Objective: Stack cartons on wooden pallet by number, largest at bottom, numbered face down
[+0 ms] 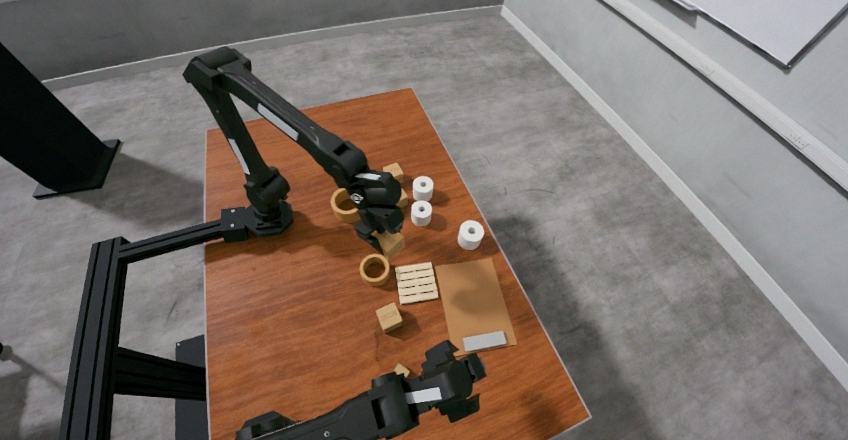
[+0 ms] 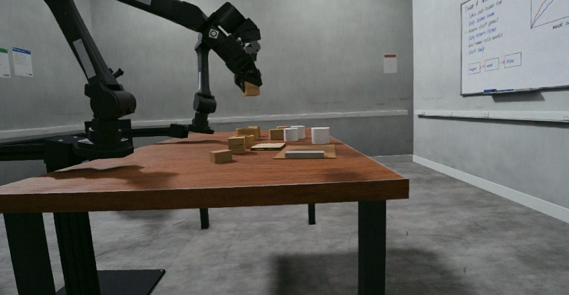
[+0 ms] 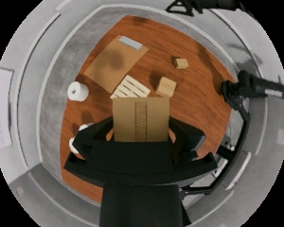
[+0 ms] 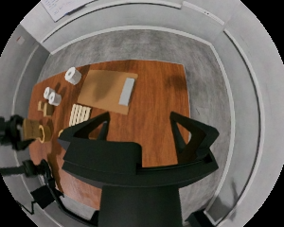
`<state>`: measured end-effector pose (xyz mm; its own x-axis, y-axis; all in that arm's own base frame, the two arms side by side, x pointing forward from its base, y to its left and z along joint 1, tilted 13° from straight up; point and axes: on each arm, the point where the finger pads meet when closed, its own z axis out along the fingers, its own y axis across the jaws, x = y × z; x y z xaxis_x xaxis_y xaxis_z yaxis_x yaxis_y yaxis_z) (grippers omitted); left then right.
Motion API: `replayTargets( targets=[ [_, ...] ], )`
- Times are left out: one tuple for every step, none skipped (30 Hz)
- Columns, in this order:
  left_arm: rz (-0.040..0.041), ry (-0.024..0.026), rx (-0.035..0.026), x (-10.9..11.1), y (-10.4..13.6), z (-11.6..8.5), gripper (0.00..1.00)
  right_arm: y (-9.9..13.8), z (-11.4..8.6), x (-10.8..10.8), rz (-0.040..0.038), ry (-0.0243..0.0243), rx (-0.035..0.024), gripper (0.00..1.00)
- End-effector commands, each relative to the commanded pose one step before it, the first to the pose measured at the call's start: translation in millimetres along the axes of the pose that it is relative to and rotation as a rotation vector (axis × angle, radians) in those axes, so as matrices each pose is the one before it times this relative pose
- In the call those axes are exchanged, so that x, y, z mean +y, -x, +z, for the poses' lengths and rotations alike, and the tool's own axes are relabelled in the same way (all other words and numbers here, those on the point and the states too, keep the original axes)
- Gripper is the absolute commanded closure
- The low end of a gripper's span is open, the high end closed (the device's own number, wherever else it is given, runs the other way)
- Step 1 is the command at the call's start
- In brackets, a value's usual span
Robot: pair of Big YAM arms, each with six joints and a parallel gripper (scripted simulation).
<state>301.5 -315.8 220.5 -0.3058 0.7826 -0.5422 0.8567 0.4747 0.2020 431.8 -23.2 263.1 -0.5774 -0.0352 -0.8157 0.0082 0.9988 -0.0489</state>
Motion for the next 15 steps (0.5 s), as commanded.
replayTargets(
  targets=[
    [-0.07267, 0.00661, -0.00049, -16.65, 39.79, -35.81, 0.45, 28.45, -8.05, -2.23, -0.00974, -0.00481, -0.05328, 0.00],
    [0.00369, 0.00077, -0.00067, -8.52, 5.05, -10.00, 0.45, 0.00, 0.00, 0.00, 0.00000, 0.00000, 0.00000, 0.00],
    [0.00282, 0.00149, -0.00643, -6.67, 4.93, -10.83, 0.45, 0.00, 0.00, 0.00, 0.00000, 0.00000, 0.00000, 0.00],
    [0.00220, 0.00164, -0.00958, -5.54, 4.76, -11.20, 0.45, 0.00, 0.00, 0.00, 0.00000, 0.00000, 0.00000, 0.00],
    [0.00349, 0.00031, 0.00049, -5.60, 3.48, -6.11, 0.45, 0.00, 0.00, 0.00, 0.00000, 0.00000, 0.00000, 0.00],
    [0.00502, -0.00051, 0.00975, -5.81, 2.38, -1.44, 0.45, 0.00, 0.00, 0.00, 0.00000, 0.00000, 0.00000, 0.00],
    [0.00415, 0.00031, 0.00307, -4.83, 2.74, -3.81, 0.45, 0.00, 0.00, 0.00, 0.00000, 0.00000, 0.00000, 0.00],
    [0.00554, 0.00101, -0.00088, -6.24, 4.21, -7.49, 0.45, 0.00, 0.00, 0.00, 0.00000, 0.00000, 0.00000, 0.00],
    [0.00455, 0.00084, -0.00058, -4.19, 2.92, -5.10, 0.45, 0.00, 0.00, 0.00, 0.00000, 0.00000, 0.00000, 0.00],
    [0.00415, 0.00070, 0.00007, -2.82, 2.04, -3.52, 0.45, 0.00, 0.00, 0.00, 0.00000, 0.00000, 0.00000, 0.00],
    [0.00855, -0.00041, 0.01987, -3.69, 0.23, 5.74, 0.45, 0.00, 0.00, 0.00, 0.00000, 0.00000, 0.00000, 0.00],
    [0.00362, -0.00050, 0.00126, -1.62, 1.29, -2.04, 0.45, 0.00, 0.00, 0.00, 0.00000, 0.00000, 0.00000, 0.00],
    [0.00324, -0.00065, 0.00089, -1.24, 1.03, -1.54, 0.45, 0.00, 0.00, 0.00, 0.00000, 0.00000, 0.00000, 0.00],
    [0.00000, 0.00000, 0.00000, 0.00, 0.00, 0.00, 0.45, 0.00, 0.00, 0.00, 0.00000, 0.00000, 0.00000, 0.00],
    [0.00000, 0.00000, 0.00000, 0.00, 0.00, 0.00, 0.45, 0.00, 0.00, 0.00, 0.00000, 0.00000, 0.00000, 0.00]
  ],
)
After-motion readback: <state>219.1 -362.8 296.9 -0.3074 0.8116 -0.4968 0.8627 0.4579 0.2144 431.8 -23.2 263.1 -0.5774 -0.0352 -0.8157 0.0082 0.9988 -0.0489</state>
